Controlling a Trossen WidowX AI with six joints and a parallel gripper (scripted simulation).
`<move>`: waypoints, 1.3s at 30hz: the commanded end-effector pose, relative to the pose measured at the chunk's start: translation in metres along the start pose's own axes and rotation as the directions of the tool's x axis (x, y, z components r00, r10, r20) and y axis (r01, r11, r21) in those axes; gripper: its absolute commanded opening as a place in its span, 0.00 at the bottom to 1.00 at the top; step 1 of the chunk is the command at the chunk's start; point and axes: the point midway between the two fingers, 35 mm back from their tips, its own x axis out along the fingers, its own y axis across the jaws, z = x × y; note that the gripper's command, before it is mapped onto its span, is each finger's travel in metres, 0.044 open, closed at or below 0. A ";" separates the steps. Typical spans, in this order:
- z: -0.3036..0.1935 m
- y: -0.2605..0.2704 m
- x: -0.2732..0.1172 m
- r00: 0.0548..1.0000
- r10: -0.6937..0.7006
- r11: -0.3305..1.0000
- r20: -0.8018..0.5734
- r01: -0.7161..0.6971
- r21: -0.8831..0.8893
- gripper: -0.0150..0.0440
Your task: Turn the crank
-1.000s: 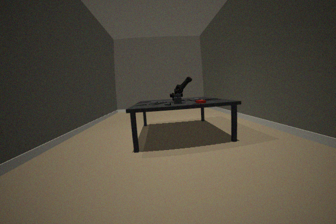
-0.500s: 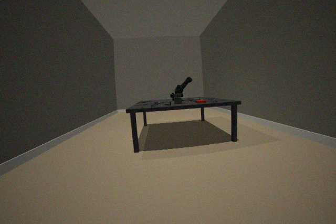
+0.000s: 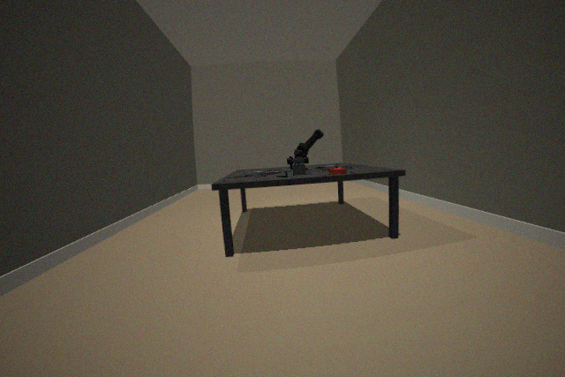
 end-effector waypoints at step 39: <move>0.004 0.031 -0.007 1.000 0.021 1.000 -0.010 -0.021 -0.014 0.25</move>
